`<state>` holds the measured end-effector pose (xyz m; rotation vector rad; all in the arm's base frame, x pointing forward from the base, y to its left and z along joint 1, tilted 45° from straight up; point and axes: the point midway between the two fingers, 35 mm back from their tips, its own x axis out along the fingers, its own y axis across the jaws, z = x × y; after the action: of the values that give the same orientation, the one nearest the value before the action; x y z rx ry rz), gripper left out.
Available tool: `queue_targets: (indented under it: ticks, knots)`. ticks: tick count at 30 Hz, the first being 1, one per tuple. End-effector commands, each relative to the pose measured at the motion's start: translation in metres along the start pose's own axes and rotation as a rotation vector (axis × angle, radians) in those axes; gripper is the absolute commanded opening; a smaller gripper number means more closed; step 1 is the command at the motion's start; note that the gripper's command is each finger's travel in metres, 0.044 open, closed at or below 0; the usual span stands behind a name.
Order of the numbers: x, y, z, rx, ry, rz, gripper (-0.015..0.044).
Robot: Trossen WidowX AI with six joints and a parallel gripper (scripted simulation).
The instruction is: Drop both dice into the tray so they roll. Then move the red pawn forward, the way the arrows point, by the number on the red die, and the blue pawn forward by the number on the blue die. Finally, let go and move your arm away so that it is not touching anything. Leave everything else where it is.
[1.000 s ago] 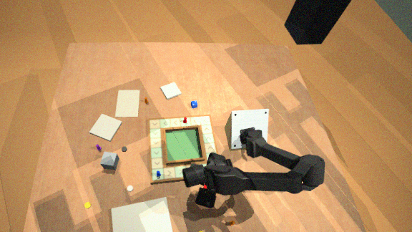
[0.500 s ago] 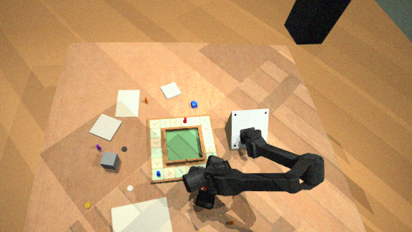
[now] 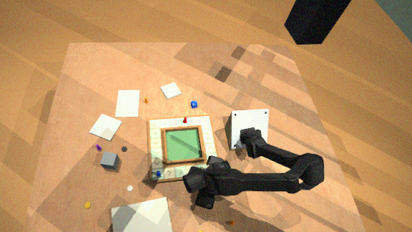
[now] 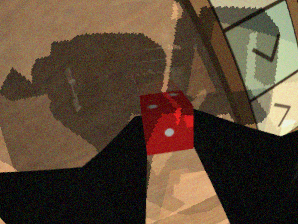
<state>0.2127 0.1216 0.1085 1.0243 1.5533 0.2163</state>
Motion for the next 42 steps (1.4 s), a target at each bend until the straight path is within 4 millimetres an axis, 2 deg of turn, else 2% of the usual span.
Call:
queue_targets:
  ticks: [1,2,14,26,31,42]
  knots:
    - [0.0,-0.001,0.001,0.007,0.0,-0.003,0.0018]
    - [-0.002,-0.001,0.001,0.007,-0.001,-0.004,0.0]
    - [-0.059,0.002,0.013,0.007,-0.01,-0.024,0.0]
    - [-0.118,0.004,0.009,0.009,-0.001,-0.01,0.0]
    - [-0.121,0.003,0.012,0.031,-0.001,-0.009,0.0]
    - [-0.112,-0.031,0.064,0.39,-0.01,-0.014,0.0]
